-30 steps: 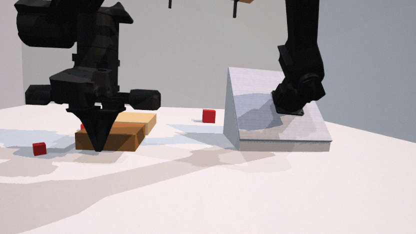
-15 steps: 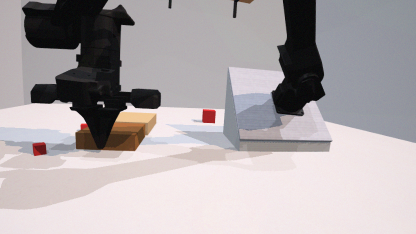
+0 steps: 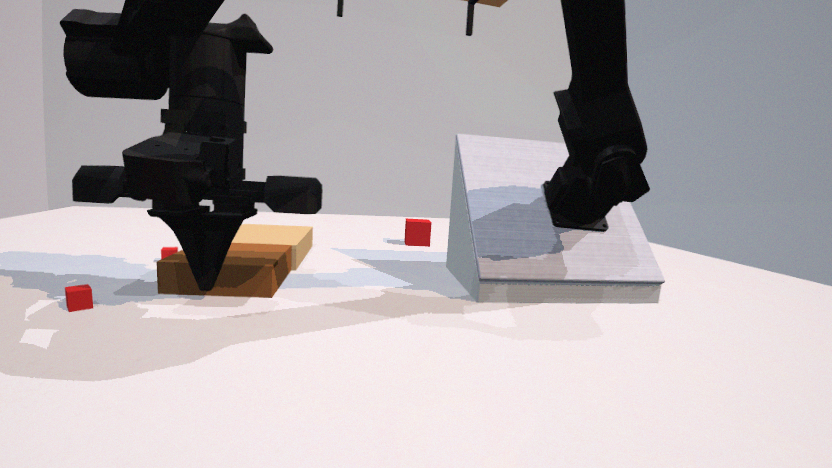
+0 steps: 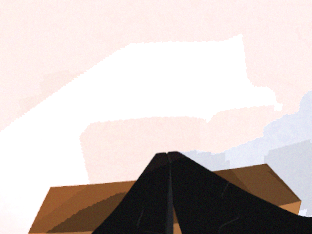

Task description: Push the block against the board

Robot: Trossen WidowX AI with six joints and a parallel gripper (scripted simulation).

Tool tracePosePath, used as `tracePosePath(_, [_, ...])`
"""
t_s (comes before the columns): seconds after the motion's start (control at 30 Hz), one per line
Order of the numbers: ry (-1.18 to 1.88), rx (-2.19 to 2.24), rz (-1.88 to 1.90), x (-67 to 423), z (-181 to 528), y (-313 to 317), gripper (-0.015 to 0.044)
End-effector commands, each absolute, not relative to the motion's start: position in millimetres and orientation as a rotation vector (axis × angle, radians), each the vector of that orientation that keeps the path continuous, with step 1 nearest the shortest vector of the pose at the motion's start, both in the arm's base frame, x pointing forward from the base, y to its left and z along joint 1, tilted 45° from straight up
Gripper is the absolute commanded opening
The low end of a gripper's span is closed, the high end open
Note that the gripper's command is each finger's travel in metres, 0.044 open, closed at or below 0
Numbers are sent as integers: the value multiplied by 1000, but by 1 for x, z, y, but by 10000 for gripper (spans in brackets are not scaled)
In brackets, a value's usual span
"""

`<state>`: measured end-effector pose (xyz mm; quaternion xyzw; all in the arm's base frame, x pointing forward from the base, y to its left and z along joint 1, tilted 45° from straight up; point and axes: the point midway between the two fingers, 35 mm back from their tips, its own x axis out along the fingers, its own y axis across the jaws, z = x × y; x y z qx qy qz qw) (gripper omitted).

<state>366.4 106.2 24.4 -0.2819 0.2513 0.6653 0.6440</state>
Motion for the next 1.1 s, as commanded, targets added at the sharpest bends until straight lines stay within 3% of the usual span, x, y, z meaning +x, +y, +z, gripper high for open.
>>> tracePosePath(0.0, [586, -642, 1520, 366, 17, 104, 0])
tracePosePath(1.07, [582, -639, 1521, 365, 53, 139, 0])
